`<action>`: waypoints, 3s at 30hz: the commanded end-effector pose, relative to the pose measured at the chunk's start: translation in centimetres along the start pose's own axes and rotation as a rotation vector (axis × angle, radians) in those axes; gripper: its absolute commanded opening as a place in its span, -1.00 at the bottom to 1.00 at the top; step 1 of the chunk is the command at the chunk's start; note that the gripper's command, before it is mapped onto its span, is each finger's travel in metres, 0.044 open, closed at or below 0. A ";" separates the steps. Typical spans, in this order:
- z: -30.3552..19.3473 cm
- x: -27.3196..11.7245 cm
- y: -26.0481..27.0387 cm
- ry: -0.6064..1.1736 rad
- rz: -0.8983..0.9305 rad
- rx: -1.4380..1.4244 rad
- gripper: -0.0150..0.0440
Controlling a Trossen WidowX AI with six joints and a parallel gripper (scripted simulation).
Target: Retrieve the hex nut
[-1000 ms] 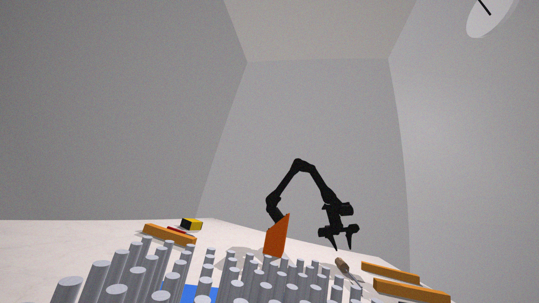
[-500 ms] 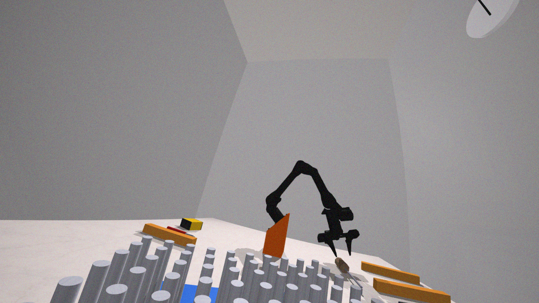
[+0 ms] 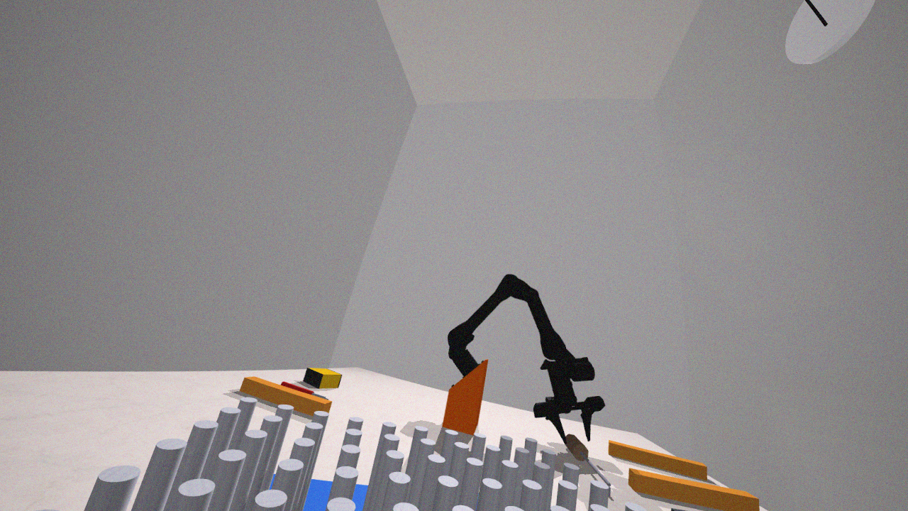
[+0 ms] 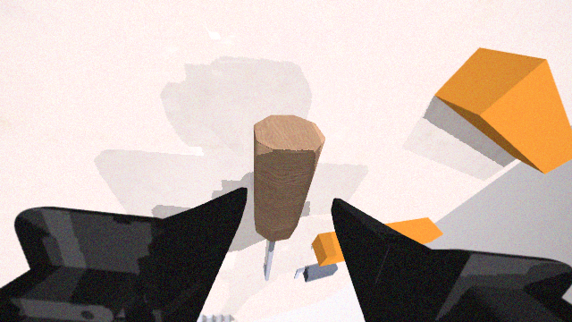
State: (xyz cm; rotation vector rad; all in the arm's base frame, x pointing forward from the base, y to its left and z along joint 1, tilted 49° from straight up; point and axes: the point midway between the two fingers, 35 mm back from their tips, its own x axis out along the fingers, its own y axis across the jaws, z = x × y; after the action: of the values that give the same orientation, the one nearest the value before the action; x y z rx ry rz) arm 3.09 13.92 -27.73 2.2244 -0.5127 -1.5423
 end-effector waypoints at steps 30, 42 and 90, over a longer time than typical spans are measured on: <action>-0.5 -1.7 -1.0 -0.001 0.006 0.000 -0.49; -4.3 -9.9 -3.9 0.002 0.004 0.000 -0.49; -17.0 -16.1 -1.8 -0.176 0.029 0.935 -0.49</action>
State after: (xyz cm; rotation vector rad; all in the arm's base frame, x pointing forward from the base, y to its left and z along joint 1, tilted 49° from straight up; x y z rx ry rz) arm 12.93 25.35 -11.02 2.6326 -1.4435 -1.6964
